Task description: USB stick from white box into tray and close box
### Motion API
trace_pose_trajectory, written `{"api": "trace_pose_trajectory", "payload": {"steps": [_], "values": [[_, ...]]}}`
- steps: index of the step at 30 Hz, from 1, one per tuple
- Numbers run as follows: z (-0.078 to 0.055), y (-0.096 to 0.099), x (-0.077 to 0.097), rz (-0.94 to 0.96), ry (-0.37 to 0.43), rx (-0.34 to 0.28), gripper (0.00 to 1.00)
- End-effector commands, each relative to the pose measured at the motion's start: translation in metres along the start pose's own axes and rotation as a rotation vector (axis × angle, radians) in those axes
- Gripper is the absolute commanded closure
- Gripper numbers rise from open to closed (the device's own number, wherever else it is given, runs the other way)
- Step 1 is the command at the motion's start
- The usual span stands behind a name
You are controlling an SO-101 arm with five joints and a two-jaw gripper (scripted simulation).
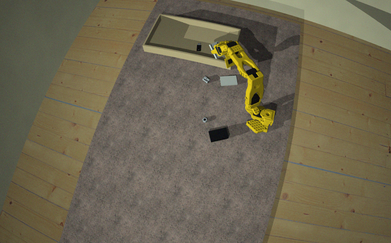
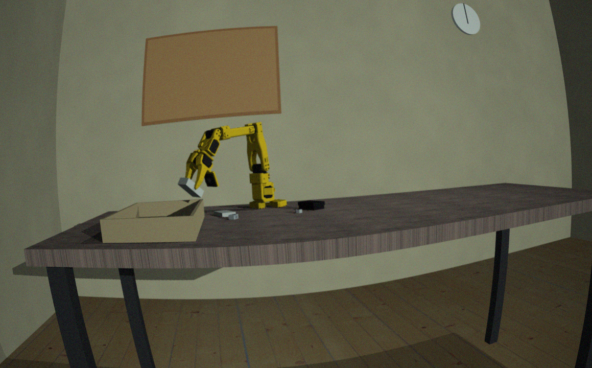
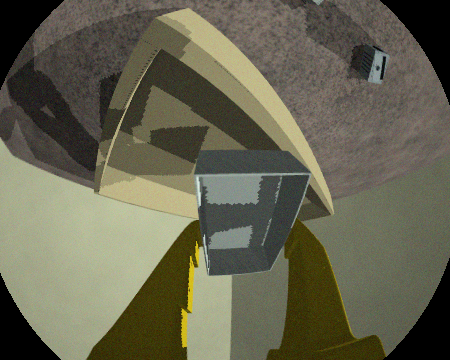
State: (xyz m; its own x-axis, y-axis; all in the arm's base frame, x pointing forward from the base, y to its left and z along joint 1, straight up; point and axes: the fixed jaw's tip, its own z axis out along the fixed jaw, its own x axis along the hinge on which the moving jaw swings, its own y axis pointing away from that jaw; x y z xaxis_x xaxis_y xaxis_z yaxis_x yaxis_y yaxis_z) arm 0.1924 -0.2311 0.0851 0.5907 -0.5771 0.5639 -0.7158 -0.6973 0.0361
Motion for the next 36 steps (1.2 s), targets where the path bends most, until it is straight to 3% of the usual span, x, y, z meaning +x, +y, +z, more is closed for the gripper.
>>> {"api": "trace_pose_trajectory", "payload": {"steps": [1,12,14,29,36], "values": [[-0.016,0.003,0.005,-0.003,0.01,-0.005,0.79],[-0.02,0.0,-0.031,-0.003,-0.216,0.011,0.79],[-0.02,0.0,-0.031,-0.003,-0.216,0.011,0.79],[-0.032,-0.002,-0.067,-0.002,-0.455,0.028,0.79],[-0.036,-0.003,-0.075,-0.002,-0.51,0.032,0.79]]}}
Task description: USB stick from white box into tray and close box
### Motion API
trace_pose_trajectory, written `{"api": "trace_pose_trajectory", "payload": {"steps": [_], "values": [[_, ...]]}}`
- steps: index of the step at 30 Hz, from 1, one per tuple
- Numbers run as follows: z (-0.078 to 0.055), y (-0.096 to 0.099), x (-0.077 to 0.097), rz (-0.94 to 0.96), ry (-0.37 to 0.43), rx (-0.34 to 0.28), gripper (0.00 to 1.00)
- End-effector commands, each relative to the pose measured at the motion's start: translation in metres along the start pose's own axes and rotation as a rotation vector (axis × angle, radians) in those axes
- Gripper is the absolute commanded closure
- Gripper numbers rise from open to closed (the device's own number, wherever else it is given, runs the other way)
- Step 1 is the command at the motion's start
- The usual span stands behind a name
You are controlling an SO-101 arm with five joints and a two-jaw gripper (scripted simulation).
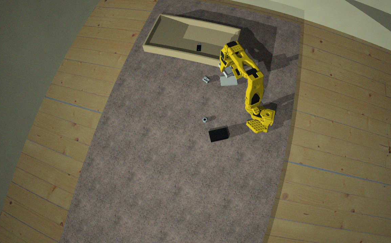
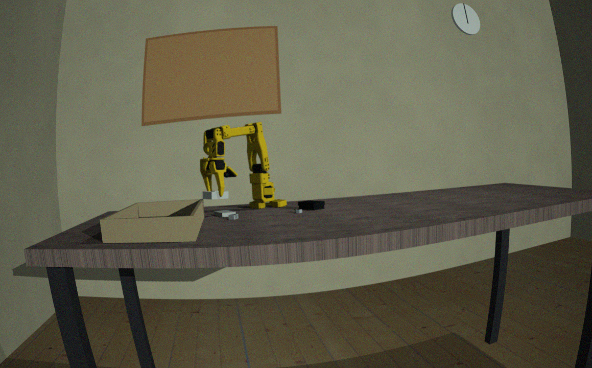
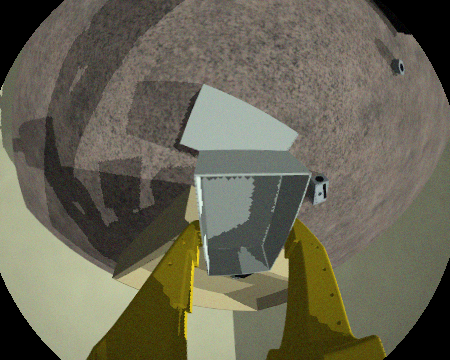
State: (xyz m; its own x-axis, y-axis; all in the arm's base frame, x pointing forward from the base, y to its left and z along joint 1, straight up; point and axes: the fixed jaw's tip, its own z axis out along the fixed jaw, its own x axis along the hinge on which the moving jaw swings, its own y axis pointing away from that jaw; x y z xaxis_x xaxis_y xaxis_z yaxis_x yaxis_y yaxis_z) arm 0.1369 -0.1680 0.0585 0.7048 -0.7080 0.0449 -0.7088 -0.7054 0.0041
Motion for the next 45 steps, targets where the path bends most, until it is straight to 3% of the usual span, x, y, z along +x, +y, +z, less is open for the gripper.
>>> {"api": "trace_pose_trajectory", "payload": {"steps": [1,18,45], "values": [[-0.014,0.002,0.001,-0.002,0.036,-0.002,0.79],[-0.014,0.001,-0.011,-0.002,-0.04,0.004,0.79],[-0.014,0.001,-0.012,-0.002,-0.045,0.004,0.79]]}}
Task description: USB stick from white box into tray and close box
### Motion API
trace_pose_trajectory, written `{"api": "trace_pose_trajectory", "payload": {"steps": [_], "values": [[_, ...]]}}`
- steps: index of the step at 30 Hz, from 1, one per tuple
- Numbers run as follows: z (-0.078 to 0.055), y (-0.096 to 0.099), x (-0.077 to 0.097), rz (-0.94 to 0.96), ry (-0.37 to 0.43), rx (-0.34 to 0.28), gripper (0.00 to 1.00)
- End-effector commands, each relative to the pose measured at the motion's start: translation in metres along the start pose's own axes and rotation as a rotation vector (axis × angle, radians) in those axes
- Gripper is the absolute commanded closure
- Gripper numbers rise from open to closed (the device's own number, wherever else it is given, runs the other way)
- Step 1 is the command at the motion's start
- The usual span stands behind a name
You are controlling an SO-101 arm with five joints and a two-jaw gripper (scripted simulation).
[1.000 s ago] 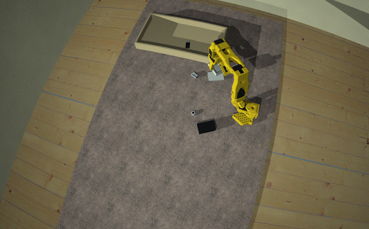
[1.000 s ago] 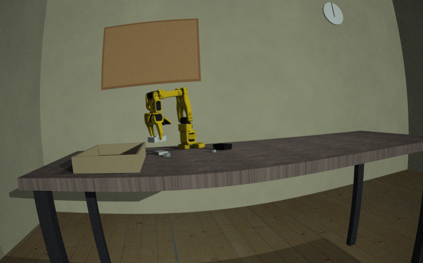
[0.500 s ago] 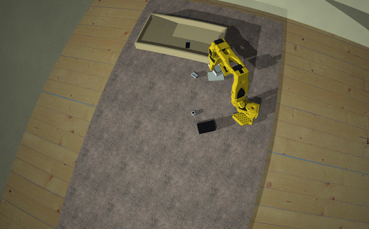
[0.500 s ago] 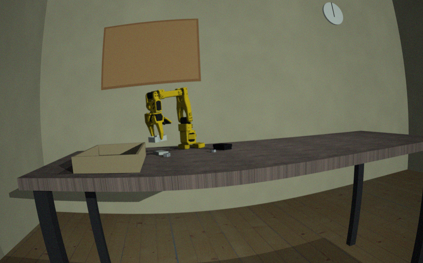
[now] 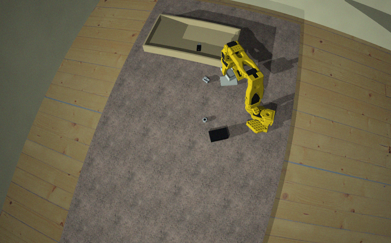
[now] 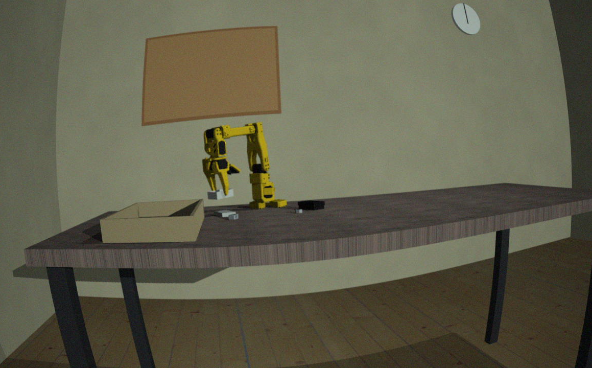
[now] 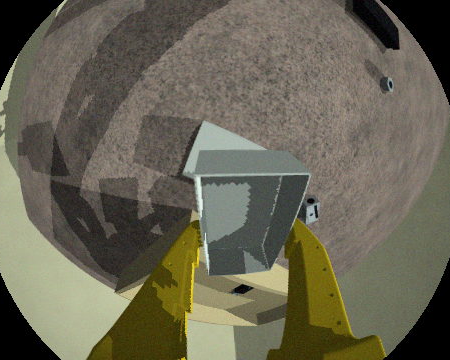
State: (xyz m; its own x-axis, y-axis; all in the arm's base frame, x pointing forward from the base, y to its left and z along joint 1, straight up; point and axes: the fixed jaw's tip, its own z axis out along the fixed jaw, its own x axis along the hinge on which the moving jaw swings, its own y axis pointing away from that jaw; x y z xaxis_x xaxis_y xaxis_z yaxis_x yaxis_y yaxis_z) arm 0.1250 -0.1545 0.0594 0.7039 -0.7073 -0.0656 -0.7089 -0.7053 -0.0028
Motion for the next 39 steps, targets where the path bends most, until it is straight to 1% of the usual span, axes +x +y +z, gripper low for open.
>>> {"api": "trace_pose_trajectory", "payload": {"steps": [1,6,10,16,18,22,26,30,39], "values": [[-0.013,0.002,0.004,-0.002,0.065,-0.003,0.79],[-0.013,-0.001,0.003,-0.003,0.065,-0.003,0.79],[-0.014,-0.01,-0.002,-0.003,0.065,-0.003,0.79],[-0.013,-0.031,-0.017,-0.003,0.065,-0.003,0.79],[-0.013,-0.031,-0.017,-0.003,0.065,-0.003,0.79],[-0.012,-0.044,-0.029,-0.003,0.065,-0.003,0.79],[-0.011,-0.053,-0.038,-0.003,0.065,-0.003,0.79],[-0.01,-0.056,-0.043,-0.003,0.065,-0.003,0.79],[-0.01,-0.057,-0.043,-0.002,0.065,-0.003,0.79]]}}
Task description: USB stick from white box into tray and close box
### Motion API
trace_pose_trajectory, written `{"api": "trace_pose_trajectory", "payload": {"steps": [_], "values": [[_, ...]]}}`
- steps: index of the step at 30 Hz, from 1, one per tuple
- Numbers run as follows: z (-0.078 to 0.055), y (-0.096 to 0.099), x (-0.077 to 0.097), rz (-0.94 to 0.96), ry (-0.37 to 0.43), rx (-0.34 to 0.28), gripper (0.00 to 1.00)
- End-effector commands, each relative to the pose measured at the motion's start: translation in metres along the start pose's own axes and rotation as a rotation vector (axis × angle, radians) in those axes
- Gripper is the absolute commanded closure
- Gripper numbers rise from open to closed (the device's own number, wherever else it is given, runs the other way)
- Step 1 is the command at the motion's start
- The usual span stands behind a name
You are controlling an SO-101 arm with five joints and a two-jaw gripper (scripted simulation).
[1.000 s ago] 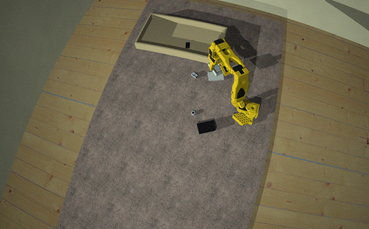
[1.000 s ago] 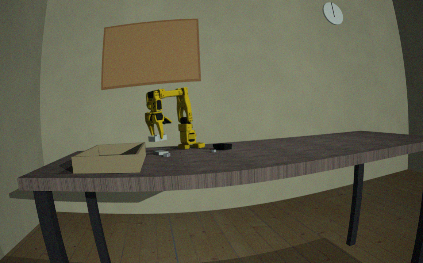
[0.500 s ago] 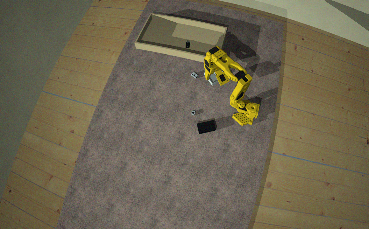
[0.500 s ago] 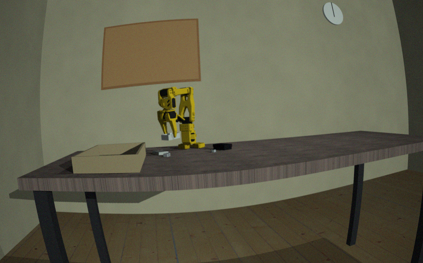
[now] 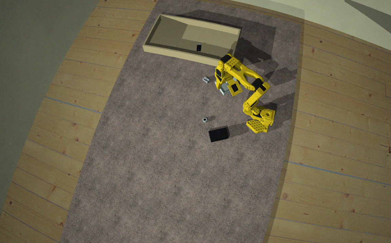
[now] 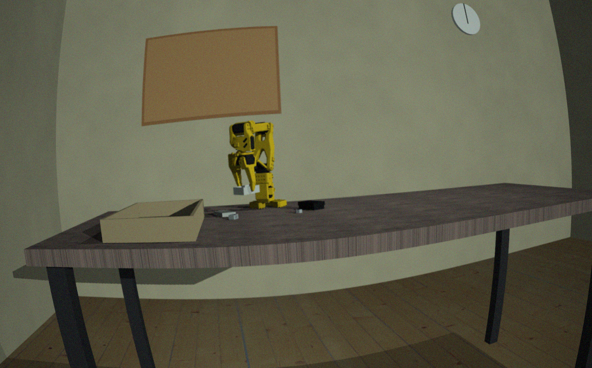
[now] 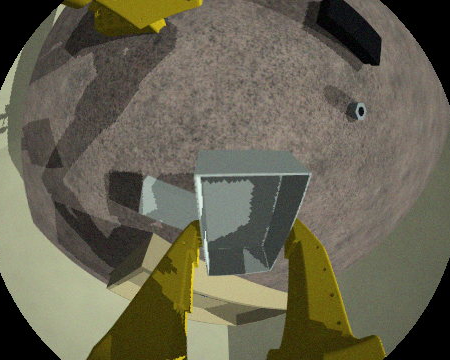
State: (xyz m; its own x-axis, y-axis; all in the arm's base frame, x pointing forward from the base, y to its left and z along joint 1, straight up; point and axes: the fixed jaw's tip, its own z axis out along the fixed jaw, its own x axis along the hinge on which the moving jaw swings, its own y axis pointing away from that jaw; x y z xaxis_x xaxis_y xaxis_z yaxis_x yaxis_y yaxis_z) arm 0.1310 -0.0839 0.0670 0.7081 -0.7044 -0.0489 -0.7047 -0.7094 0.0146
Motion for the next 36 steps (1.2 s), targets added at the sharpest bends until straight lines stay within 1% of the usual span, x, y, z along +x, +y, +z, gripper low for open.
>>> {"api": "trace_pose_trajectory", "payload": {"steps": [1,36], "values": [[-0.0052,-0.0025,0.0031,0.003,0.049,0.015,0.79],[-0.0043,-0.007,0.0035,0.003,0.049,0.015,0.79]]}}
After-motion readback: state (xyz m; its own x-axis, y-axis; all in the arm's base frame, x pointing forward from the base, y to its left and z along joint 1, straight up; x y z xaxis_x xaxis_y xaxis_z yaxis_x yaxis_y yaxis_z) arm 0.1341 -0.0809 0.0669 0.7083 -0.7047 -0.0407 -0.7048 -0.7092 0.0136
